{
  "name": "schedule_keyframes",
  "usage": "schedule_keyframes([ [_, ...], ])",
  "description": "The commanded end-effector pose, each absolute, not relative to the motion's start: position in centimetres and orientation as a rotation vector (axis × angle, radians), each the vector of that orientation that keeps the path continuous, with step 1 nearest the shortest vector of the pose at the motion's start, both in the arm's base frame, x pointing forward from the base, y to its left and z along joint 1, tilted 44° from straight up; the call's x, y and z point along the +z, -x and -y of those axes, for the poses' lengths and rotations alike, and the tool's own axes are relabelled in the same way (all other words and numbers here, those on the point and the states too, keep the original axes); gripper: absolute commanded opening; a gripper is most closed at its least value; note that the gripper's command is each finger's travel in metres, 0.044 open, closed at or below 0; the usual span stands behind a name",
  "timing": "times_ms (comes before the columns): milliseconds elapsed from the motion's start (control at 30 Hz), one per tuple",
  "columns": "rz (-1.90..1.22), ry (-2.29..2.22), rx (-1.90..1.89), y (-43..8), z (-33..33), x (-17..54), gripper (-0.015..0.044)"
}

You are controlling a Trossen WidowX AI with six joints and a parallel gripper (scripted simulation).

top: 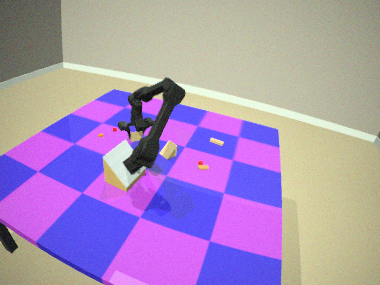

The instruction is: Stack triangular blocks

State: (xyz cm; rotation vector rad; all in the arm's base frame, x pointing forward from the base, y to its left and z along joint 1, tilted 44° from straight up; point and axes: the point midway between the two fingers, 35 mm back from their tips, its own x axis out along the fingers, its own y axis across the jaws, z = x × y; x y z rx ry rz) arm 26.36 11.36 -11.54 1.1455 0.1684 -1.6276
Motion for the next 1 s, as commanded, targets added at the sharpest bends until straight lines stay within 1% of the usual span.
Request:
schedule_keyframes([
  [0, -0.17, -1.135, -1.625, -26.2, -11.1, -11.6, 0.0256],
  [100, -0.17, -1.135, -1.625, -26.2, -11.1, -11.6, 0.0236],
  [400, -0.17, -1.141, -1.627, -26.2, -12.6, -10.2, 0.0],
  [533, -0.17, -1.145, -1.628, -26.2, -13.4, -9.4, 0.0],
  [967, -0.179, -1.131, -1.624, -26.1, -13.3, -9.4, 0.0],
])
